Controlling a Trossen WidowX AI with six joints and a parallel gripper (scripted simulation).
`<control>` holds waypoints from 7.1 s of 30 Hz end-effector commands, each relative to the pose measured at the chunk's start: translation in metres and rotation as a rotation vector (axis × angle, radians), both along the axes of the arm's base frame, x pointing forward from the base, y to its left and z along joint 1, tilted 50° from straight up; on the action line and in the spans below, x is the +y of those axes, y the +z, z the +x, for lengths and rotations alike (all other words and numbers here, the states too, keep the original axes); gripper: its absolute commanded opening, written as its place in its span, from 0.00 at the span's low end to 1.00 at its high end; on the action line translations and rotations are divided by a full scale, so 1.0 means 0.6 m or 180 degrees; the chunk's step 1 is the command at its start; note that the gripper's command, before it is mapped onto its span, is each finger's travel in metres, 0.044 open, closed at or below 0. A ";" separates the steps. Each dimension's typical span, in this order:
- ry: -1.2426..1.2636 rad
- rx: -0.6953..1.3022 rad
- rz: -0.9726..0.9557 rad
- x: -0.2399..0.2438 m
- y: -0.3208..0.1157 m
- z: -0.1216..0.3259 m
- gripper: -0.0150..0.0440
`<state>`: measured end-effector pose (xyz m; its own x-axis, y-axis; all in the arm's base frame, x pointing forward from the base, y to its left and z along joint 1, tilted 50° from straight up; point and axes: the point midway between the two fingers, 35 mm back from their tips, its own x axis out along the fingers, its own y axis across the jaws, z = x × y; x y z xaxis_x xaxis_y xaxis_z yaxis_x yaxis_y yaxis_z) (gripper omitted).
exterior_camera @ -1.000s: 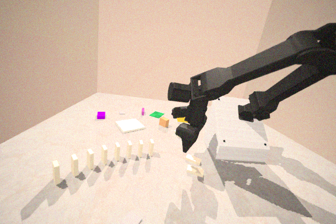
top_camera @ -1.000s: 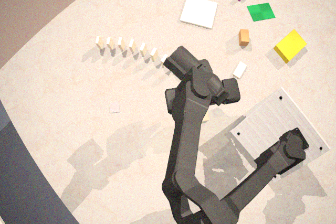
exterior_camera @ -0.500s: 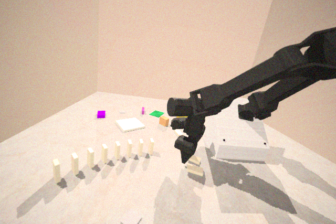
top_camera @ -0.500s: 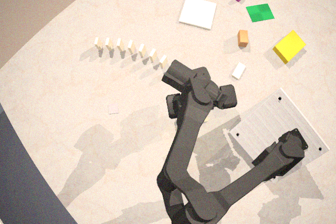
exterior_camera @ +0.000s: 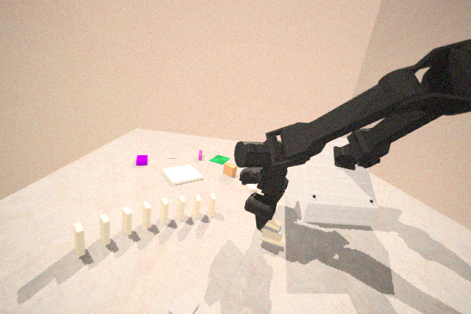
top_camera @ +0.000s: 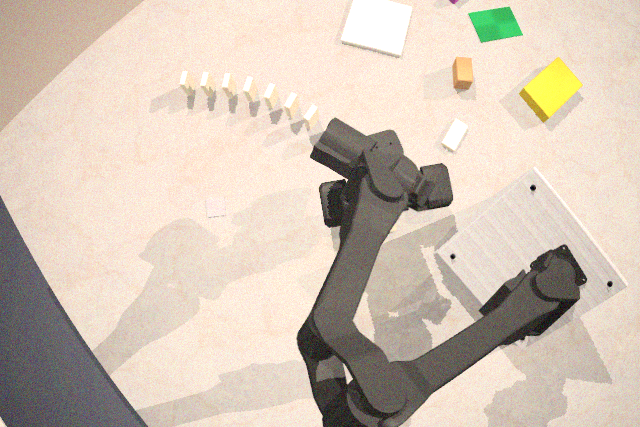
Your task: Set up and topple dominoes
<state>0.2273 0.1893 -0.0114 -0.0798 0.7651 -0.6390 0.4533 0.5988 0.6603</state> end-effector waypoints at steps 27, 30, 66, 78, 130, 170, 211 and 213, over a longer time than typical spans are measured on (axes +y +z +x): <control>-0.0018 0.0024 -0.0037 -0.167 0.122 0.015 0.44; -0.0018 0.0025 -0.0040 -0.198 0.146 0.017 0.44; 0.0634 -0.0827 -0.0167 -0.061 0.282 0.266 0.44; 0.0604 -0.1226 -0.0862 -0.039 0.224 0.277 0.44; -0.1889 -0.3365 -0.1949 0.009 0.234 0.269 0.44; -0.3094 -0.3689 -0.1539 -0.004 0.264 0.205 0.44; -0.3062 -0.3690 -0.1555 0.120 0.156 0.193 0.61; -0.3062 -0.3690 -0.1555 0.120 0.156 0.193 0.70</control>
<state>0.3433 0.2613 0.0836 0.9796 -0.0456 -0.1955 0.1776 0.6509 0.7381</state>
